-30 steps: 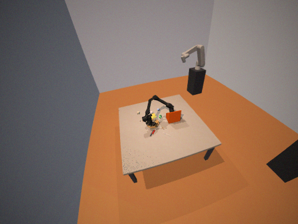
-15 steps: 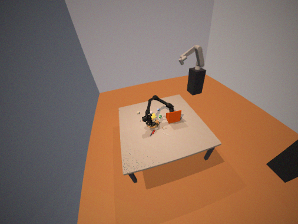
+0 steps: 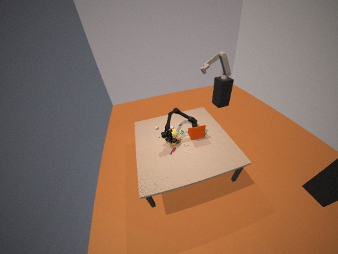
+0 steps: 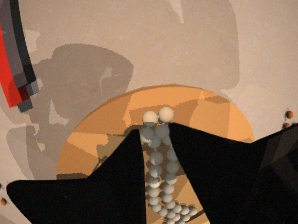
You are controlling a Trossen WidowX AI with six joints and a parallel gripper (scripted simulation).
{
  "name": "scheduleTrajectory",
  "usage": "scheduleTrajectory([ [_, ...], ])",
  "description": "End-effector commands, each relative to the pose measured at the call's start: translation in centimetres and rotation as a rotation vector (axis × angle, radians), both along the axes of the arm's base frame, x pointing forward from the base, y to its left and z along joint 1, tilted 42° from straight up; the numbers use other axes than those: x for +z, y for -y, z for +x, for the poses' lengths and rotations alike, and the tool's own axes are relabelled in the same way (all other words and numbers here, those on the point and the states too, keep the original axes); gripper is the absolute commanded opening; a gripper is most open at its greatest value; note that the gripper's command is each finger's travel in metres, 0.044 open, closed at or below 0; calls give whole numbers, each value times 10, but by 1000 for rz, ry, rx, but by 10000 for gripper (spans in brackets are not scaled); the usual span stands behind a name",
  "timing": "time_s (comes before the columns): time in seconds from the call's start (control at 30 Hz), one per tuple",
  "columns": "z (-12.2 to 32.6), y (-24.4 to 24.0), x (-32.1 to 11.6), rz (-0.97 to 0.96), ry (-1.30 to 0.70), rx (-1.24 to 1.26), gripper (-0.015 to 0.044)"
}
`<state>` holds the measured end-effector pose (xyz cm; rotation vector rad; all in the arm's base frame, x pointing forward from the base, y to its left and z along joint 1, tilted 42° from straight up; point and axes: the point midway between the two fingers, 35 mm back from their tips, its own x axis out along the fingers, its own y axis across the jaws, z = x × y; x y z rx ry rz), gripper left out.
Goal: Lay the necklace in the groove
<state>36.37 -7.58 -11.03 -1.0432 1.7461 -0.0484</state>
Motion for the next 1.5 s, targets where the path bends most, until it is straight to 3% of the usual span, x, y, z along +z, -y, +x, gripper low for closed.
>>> scheduleTrajectory([
  [0.0, 0, 0, 0, 1, 2, 0, 0],
  [0.8, 2, -17, 19, -2, -3, 4, 0],
  [1.47, 17, 28, 57, -1, -2, 5, 0],
])
